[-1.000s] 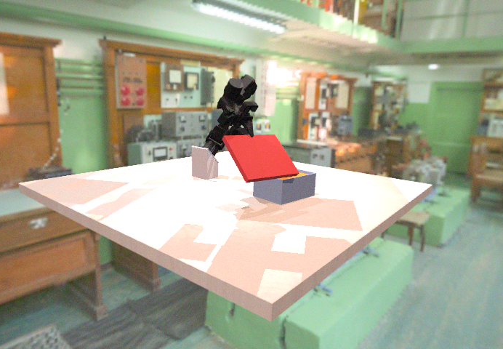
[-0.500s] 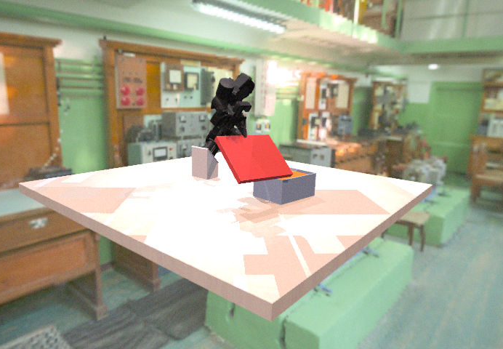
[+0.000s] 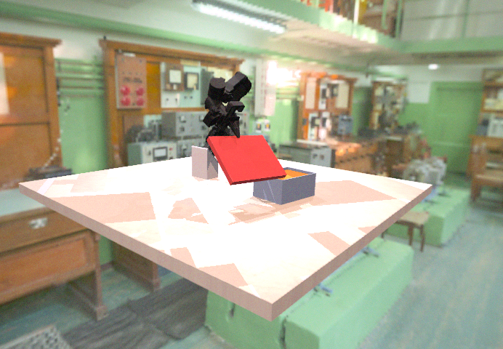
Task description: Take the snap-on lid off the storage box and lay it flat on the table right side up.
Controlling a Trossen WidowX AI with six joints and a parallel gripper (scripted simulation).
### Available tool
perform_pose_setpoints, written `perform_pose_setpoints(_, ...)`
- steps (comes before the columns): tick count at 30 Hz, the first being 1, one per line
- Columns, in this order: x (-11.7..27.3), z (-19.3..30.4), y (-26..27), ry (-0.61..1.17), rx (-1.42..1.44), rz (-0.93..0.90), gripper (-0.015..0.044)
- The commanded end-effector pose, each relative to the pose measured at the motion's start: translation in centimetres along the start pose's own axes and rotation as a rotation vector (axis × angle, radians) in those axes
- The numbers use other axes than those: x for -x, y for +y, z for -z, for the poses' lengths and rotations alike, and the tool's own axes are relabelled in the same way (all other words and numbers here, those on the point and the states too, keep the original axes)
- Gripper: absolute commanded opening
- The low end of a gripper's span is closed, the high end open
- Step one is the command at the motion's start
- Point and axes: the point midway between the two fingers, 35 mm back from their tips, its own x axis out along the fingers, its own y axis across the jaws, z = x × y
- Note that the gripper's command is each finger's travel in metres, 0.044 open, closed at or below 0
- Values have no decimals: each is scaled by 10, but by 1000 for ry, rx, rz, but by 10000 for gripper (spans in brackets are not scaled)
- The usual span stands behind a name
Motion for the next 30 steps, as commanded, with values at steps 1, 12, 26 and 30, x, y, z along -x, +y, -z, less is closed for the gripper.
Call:
perform_pose_setpoints(1, 4, -10, 5, 1, 13, -14, 0)
perform_pose_setpoints(12, 7, -31, 3, 0, 14, -14, 0)
perform_pose_setpoints(26, 10, -59, 1, -1, 16, -14, 0)
perform_pose_setpoints(30, 11, -67, 1, -2, 16, -14, 0)
